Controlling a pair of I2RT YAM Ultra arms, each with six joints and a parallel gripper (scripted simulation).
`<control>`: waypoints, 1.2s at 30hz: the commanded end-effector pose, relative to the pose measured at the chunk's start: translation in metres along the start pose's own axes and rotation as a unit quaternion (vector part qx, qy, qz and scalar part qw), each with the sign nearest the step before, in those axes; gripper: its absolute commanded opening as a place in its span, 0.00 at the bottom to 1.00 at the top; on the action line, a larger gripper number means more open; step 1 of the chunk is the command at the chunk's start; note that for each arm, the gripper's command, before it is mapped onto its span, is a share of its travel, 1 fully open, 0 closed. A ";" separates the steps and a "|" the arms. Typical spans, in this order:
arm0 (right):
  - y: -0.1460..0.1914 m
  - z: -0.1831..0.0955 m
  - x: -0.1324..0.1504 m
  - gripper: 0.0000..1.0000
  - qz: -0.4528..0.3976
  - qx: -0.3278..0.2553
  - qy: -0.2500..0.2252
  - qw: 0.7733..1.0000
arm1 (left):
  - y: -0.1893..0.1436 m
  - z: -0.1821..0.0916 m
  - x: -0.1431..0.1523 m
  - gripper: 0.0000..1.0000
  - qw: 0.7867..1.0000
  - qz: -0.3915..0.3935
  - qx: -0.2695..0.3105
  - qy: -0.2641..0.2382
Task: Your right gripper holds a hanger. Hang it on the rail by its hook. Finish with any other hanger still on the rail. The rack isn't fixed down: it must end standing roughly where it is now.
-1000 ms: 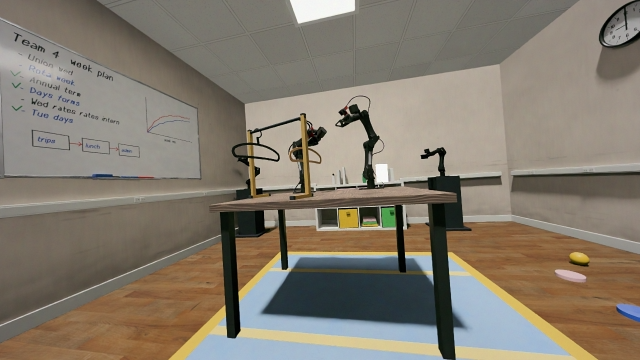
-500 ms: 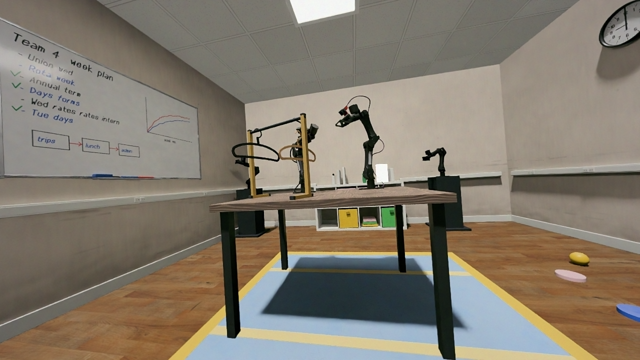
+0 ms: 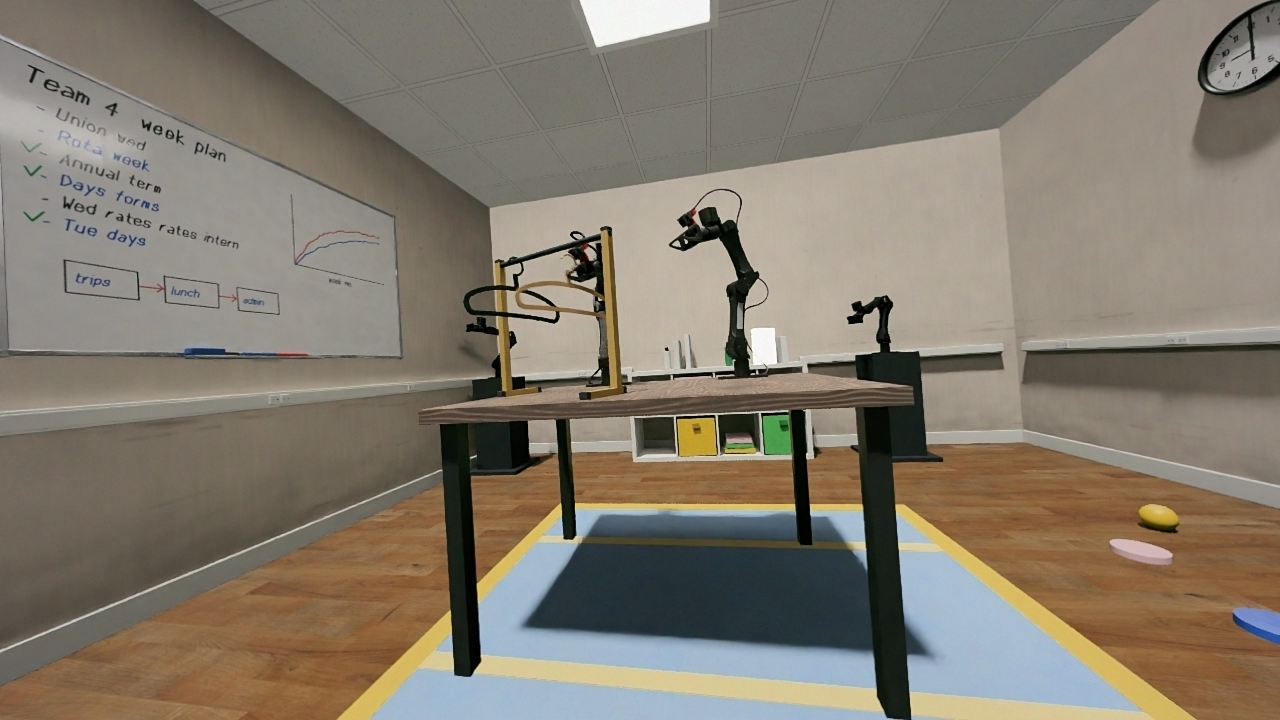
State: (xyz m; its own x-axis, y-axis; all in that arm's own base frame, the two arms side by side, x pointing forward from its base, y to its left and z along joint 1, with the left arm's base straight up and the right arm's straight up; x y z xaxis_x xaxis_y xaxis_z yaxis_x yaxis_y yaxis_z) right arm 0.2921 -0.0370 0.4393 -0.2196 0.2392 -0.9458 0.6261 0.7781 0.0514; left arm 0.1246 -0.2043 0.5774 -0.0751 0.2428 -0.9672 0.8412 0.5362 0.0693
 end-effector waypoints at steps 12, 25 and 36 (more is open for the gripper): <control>-0.013 0.071 -0.069 0.01 -0.030 -0.093 -0.005 0.995 | -0.005 -0.001 -0.045 1.00 0.995 0.008 0.014 -0.097; -0.013 0.084 -0.071 0.01 -0.045 -0.126 0.024 0.991 | -0.005 0.000 -0.043 1.00 0.996 0.007 0.014 -0.093; -0.014 0.085 -0.071 0.01 -0.043 -0.123 0.024 0.991 | -0.002 -0.002 -0.042 1.00 0.996 0.004 0.007 -0.092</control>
State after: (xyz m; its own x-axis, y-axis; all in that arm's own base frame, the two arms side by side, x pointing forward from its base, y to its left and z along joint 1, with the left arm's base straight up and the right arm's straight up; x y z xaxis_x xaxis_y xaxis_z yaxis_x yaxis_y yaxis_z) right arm 0.3685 -0.1124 0.4619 -0.3369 0.2009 -0.9198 0.4016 0.9143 0.0526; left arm 0.1257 -0.2108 0.6148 0.0233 0.1020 -0.9945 0.8438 0.5315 0.0743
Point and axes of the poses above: on each arm, the point where the finger pads meet when closed, its own z axis out along the fingers, its own y axis across the jaws, x = y × z, the point moved 3 cm from there along -z, back along the fingers, and after that the axes turned 3 degrees about z, right-handed, at the moved point
